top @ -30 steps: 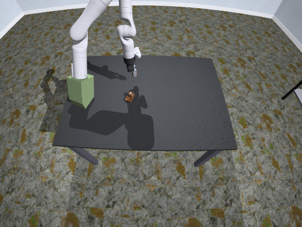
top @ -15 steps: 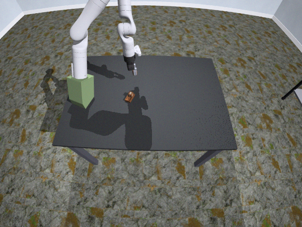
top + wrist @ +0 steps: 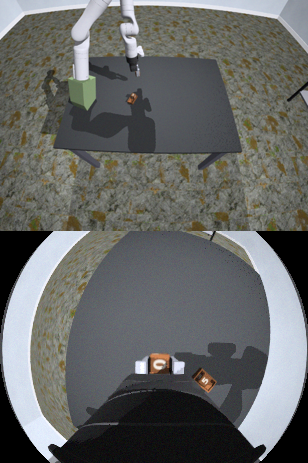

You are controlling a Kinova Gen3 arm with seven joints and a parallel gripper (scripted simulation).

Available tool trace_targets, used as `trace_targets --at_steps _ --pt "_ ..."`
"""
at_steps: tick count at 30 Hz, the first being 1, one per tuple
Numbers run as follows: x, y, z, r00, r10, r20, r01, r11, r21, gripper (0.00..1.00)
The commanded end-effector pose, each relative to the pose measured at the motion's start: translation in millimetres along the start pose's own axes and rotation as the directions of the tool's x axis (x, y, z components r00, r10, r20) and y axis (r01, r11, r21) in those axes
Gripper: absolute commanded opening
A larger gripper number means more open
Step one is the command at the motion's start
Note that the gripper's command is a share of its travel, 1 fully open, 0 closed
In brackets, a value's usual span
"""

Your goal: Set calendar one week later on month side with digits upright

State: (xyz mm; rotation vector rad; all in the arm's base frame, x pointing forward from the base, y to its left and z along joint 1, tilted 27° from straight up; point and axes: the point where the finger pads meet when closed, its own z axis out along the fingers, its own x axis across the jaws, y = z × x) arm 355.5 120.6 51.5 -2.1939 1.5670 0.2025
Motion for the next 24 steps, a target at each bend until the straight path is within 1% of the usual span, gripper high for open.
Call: trace_targets --at_steps 1,13,24 --pt "0.2 -0.4 -0.4 1.0 0.001 0.0 -0.001 1.0 0.001 0.57" --pt "1.4 -0.9 -0.4 0.999 0.032 0.0 -0.032 0.999 0.001 0.57" --pt "5.9 -2.6 -0.1 0.988 0.154 0.001 -0.154 0.988 0.002 0.57"
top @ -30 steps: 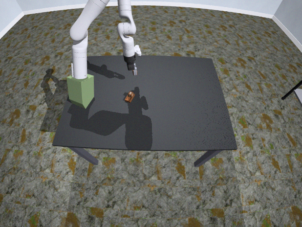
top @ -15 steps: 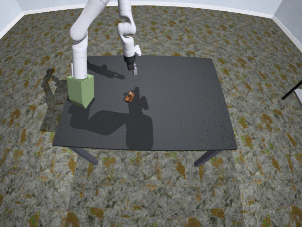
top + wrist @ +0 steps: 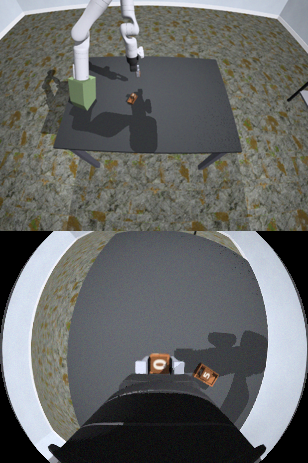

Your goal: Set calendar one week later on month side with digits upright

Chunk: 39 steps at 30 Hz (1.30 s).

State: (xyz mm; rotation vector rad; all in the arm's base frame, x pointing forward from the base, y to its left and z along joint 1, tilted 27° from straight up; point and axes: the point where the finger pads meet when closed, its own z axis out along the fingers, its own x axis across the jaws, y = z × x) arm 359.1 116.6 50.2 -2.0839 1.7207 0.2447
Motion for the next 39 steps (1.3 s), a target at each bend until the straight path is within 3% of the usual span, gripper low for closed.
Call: trace_targets --at_steps 1,10,20,27,34,36,39 --pt "0.6 -0.8 0.0 1.0 0.015 0.0 -0.015 1.0 0.001 0.57" --pt "6.2 -3.2 0.4 0.985 0.174 0.001 -0.174 0.985 0.001 0.57" --pt "13.5 -5.4 0.8 0.925 0.38 0.002 -0.38 0.925 0.001 0.57" --pt "20.7 -6.5 1.1 0.818 0.575 0.003 -0.575 0.818 0.0 0.57" --pt "27.9 -6.5 1.4 0.656 0.755 0.003 -0.755 0.656 -0.001 0.57" --pt "27.9 -6.5 1.4 0.656 0.755 0.003 -0.755 0.656 -0.001 0.57" --pt "30.7 -6.2 1.4 0.572 0.82 0.003 -0.82 0.572 -0.001 0.57"
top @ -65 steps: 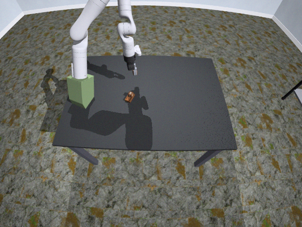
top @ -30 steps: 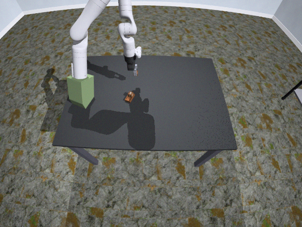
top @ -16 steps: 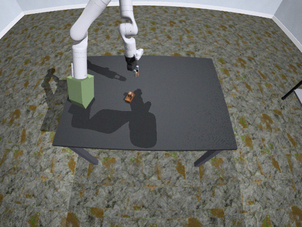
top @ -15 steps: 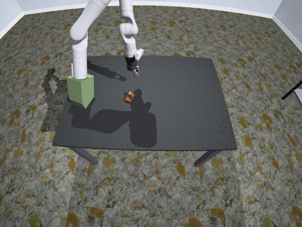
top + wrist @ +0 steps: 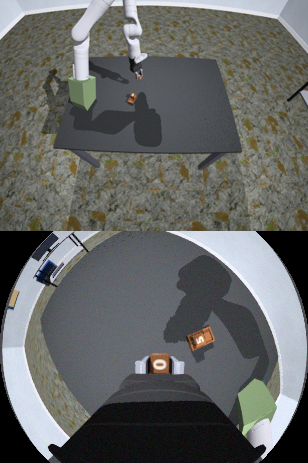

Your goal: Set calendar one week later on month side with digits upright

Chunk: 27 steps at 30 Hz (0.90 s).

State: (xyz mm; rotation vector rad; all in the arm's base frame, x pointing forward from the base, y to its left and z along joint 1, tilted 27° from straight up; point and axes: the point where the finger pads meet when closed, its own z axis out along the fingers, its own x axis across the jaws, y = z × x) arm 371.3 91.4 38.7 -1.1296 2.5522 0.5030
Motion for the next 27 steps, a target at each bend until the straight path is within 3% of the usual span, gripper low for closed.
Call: trace_targets --at_steps 1,12,14,27 --pt "0.9 -1.7 0.4 0.998 0.07 -0.001 -0.07 0.998 0.001 0.57" --pt "7.8 -6.4 0.4 0.9 0.437 -0.001 -0.437 0.9 0.001 0.57" --pt "7.8 -6.4 0.4 0.9 0.437 -0.001 -0.437 0.9 0.001 0.57" --pt "13.1 -7.9 -0.1 0.676 0.737 -0.001 -0.737 0.676 0.003 0.57"
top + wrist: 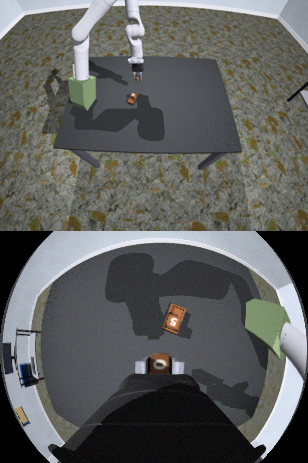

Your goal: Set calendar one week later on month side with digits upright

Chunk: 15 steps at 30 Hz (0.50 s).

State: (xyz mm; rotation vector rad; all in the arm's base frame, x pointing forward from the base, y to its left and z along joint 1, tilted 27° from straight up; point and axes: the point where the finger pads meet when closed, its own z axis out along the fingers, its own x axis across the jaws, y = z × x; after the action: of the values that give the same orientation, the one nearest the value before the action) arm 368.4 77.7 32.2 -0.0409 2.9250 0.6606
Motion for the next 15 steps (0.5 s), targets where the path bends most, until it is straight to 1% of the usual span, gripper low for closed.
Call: trace_targets --at_steps 1,2,4,15 --pt "-0.1 -0.2 0.4 0.999 0.047 -0.001 -0.047 0.999 0.001 0.57" --pt "0.1 -0.4 0.3 0.998 0.07 -0.001 -0.07 0.998 0.001 0.57" --pt "0.1 -0.4 0.3 0.998 0.07 -0.001 -0.07 0.998 0.001 0.57" --pt "1.5 -1.3 -0.1 0.966 0.258 0.0 -0.258 0.966 0.003 0.57"
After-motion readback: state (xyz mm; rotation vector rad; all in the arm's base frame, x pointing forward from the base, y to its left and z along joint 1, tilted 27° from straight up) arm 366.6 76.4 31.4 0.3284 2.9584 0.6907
